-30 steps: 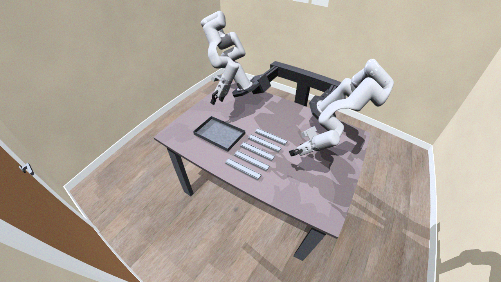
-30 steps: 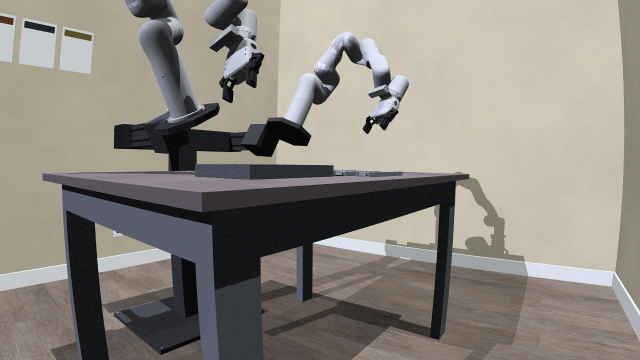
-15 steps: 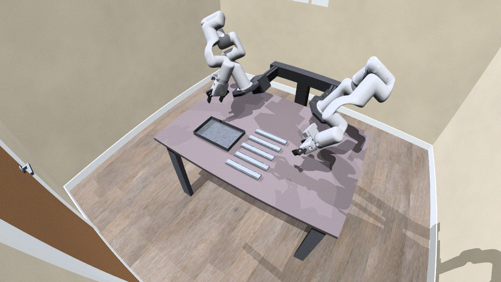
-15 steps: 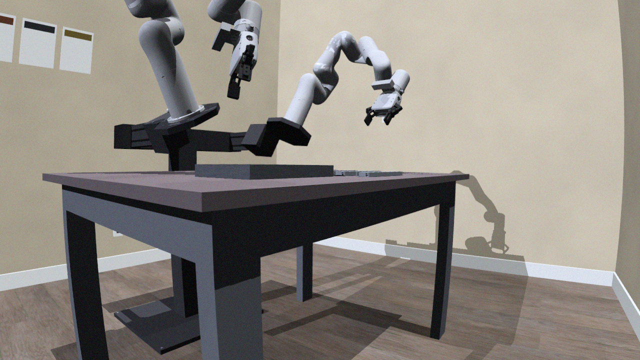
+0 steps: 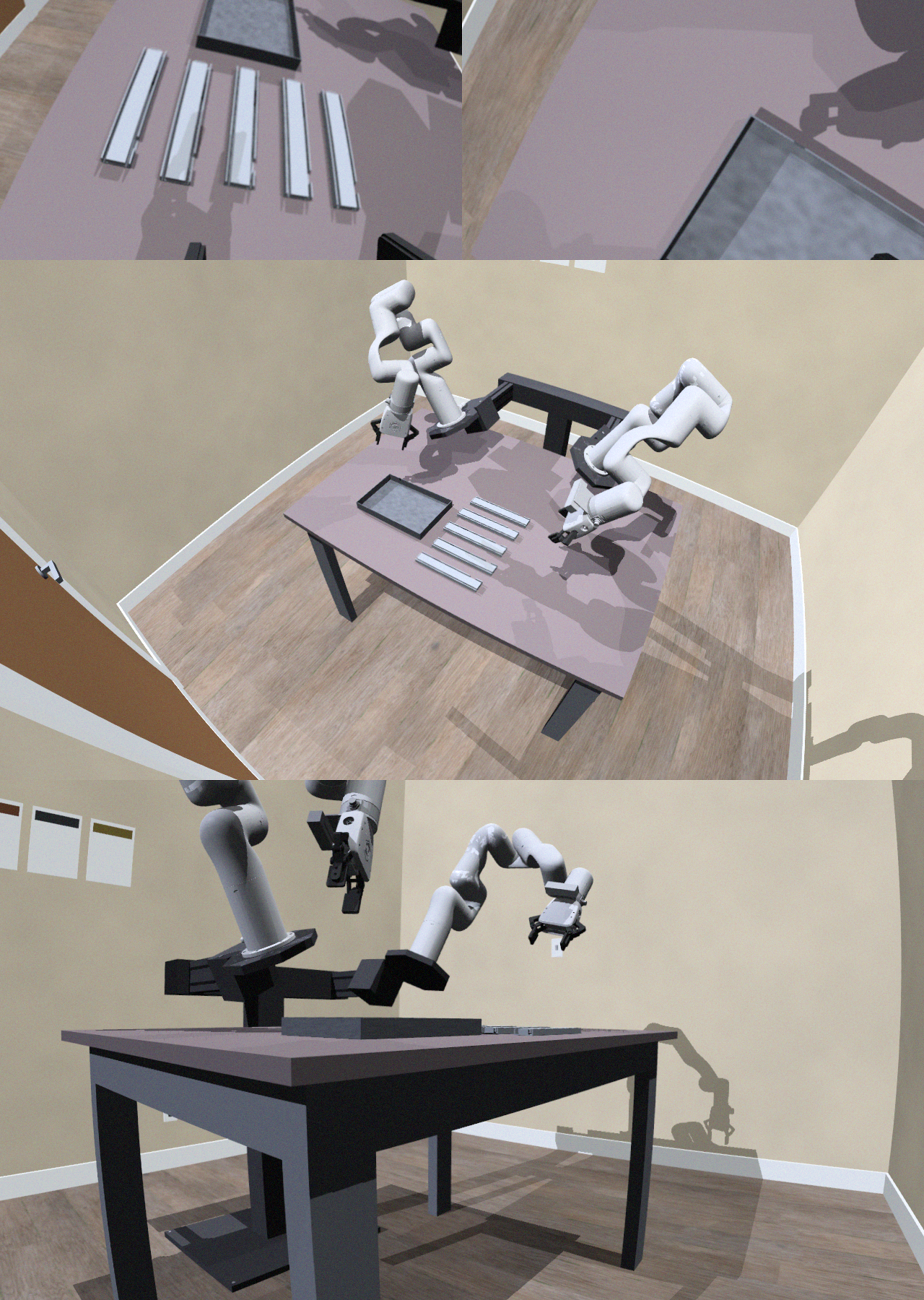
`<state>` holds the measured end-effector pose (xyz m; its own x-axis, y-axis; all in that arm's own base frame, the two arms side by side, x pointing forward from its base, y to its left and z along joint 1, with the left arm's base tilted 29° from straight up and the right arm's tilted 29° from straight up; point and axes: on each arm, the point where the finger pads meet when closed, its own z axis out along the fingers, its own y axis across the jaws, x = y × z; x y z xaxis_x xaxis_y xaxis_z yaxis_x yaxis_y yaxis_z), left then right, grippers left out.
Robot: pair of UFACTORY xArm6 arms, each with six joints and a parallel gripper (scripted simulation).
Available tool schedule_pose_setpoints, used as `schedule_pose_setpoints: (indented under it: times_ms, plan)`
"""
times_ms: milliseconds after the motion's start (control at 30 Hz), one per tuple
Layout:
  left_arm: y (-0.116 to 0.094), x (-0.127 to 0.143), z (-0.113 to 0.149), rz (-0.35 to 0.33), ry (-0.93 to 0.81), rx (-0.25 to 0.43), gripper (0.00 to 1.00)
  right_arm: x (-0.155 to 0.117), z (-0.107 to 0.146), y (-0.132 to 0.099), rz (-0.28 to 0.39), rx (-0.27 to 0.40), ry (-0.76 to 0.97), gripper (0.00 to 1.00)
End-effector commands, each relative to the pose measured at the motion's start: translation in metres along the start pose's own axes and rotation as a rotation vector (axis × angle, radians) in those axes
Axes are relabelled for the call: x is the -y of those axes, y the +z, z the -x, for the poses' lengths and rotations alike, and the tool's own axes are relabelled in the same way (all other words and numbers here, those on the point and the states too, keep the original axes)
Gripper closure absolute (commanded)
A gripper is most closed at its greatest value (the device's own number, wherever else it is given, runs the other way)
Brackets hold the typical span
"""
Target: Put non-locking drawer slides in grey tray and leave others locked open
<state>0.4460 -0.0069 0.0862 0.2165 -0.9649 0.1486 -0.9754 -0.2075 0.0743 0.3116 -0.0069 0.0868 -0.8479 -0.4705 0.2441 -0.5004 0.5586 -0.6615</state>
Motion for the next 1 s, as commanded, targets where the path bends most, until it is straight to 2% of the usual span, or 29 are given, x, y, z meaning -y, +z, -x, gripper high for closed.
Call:
schedule_pose_setpoints:
  times_ms: [0,100,167,667,733,967]
  plan:
    - [-0.018,-0.002,-0.004,-0.007,-0.129,0.018,0.00,0.008,0.002,-0.004,0.031,-0.027,0.238,0.00]
    - [-0.027,-0.004,-0.006,-0.012,-0.203,0.023,0.00,0.013,0.003,-0.006,0.054,-0.044,0.372,0.00]
    - [-0.027,-0.004,-0.006,-0.012,-0.203,0.023,0.00,0.013,0.003,-0.006,0.054,-0.044,0.372,0.00]
    - [-0.073,-0.017,-0.010,-0.046,-0.582,0.049,0.00,0.034,0.007,-0.017,0.146,-0.165,1.030,0.00]
    - [-0.073,-0.017,-0.010,-0.046,-0.582,0.049,0.00,0.034,0.007,-0.017,0.146,-0.165,1.030,0.00]
    - [-0.095,-0.024,-0.011,-0.069,-0.763,0.059,0.00,0.045,0.009,-0.024,0.181,-0.236,1.333,0.00]
